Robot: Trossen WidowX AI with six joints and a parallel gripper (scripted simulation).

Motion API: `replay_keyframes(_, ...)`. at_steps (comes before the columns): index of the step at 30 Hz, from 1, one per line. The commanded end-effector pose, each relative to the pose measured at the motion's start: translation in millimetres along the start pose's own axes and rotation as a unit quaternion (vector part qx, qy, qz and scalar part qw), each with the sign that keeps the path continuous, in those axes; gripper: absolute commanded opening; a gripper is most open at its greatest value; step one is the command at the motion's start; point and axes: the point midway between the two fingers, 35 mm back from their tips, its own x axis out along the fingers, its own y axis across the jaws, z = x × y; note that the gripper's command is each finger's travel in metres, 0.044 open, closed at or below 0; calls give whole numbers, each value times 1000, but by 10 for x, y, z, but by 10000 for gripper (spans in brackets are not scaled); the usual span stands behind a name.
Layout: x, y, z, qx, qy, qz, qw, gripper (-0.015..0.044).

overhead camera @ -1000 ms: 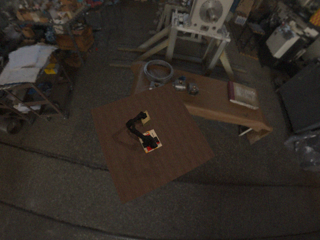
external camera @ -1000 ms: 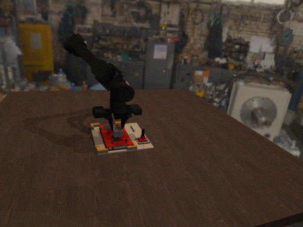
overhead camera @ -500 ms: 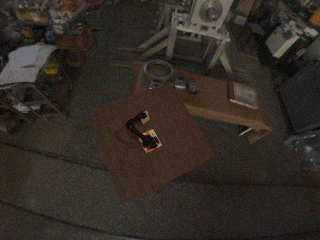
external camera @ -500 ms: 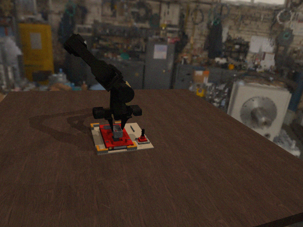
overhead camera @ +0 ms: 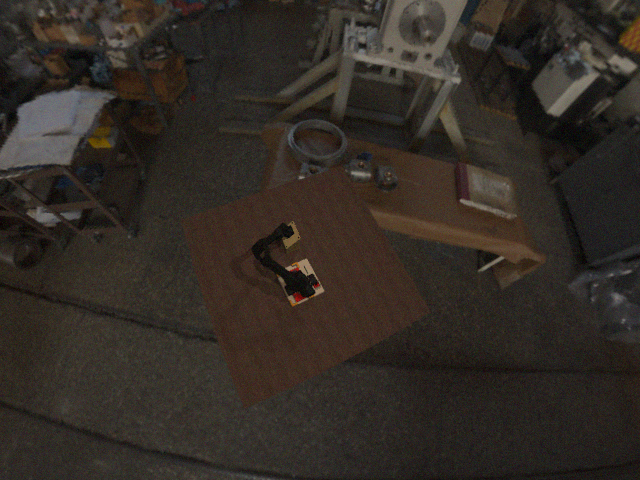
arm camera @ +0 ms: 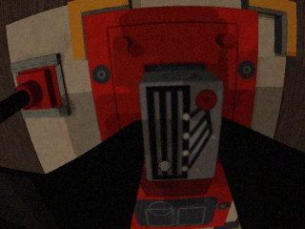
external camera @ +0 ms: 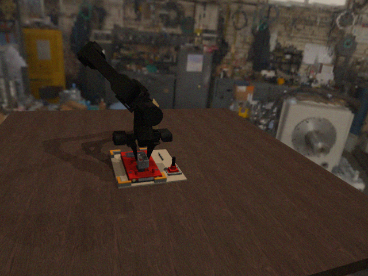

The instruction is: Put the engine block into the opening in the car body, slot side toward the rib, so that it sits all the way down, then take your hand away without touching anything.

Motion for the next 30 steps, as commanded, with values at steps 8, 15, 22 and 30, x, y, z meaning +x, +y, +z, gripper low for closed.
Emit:
replay_keyframes(8, 24, -6, 2, -5, -1, -3, 1000, 159)
replay_keyframes(15, 39, -6, 2, -5, -1, -3, 1000, 159)
replay_keyframes(22, 53, -6, 3, -4, -1, -3, 1000, 159)
replay_keyframes(30, 70, -6, 3, -4, -1, -3, 1000, 159)
